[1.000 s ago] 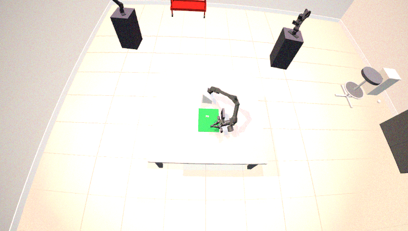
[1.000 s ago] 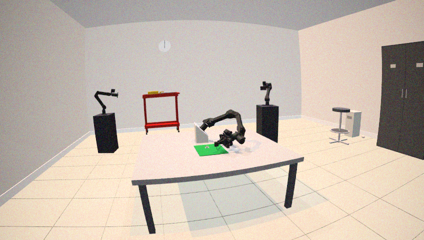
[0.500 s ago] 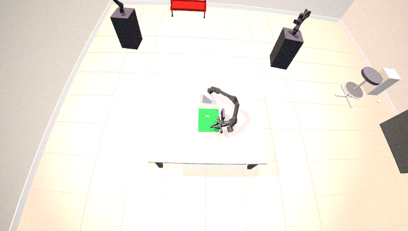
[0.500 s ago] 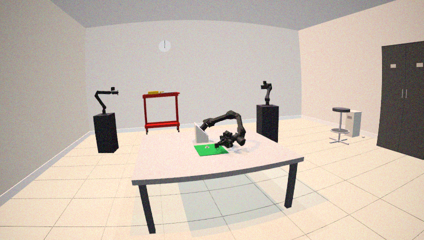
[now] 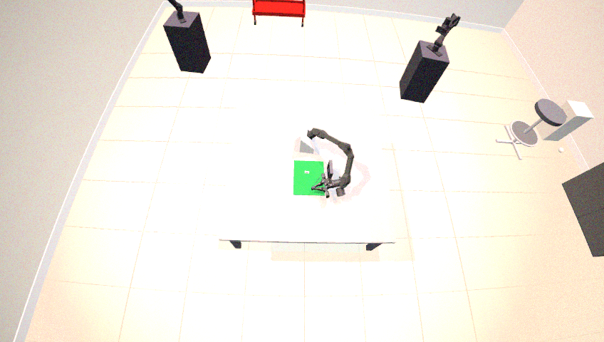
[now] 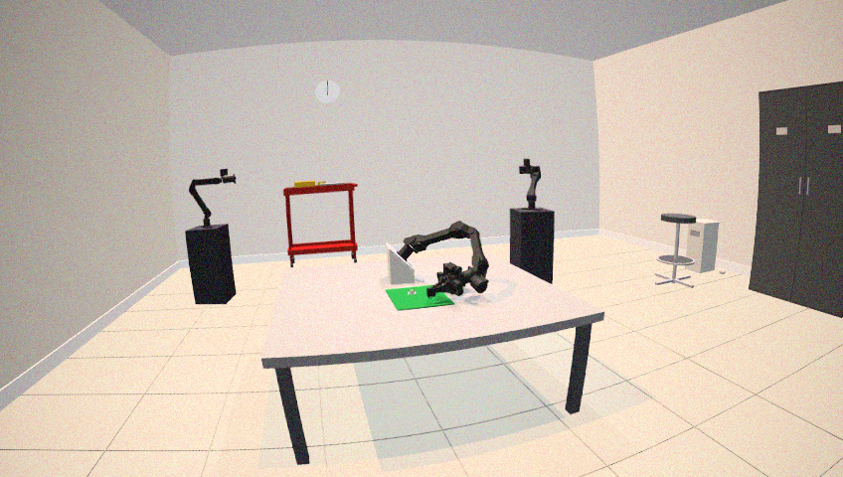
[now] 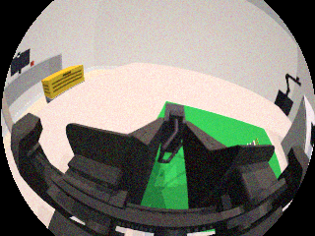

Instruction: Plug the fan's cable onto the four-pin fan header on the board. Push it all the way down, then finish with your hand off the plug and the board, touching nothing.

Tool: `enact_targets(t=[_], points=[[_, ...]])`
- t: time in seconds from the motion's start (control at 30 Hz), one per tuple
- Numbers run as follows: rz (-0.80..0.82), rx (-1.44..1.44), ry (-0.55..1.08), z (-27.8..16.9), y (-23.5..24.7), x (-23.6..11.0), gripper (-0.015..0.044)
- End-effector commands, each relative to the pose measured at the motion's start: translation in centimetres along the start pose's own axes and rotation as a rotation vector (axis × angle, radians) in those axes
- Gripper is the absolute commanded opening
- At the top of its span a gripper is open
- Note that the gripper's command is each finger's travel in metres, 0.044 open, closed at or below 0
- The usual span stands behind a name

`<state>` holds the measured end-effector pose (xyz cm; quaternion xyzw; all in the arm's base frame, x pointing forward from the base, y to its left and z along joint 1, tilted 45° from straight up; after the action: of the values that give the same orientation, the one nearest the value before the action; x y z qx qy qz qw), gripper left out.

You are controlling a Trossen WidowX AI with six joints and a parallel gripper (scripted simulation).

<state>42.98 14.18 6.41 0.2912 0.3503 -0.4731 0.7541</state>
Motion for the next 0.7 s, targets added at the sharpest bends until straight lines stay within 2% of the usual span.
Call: enact_targets(t=[0.0,0.67], points=[[-0.002,0.007,-0.002,-0.4,0.1,0.3,0.0000],[-0.002,0.007,-0.001,-2.0,0.4,0.6,0.0000]])
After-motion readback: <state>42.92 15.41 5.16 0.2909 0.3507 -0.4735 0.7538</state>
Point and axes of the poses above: the point midway between the two fingers, 35 mm back from their tips, its own x axis out along the fingers, its own y axis across the jaws, z = x × y, the point moved 1 cm from there along -x, back along the fingers, and after that the axes turned 9 degrees about -x, right-handed, at the moved point
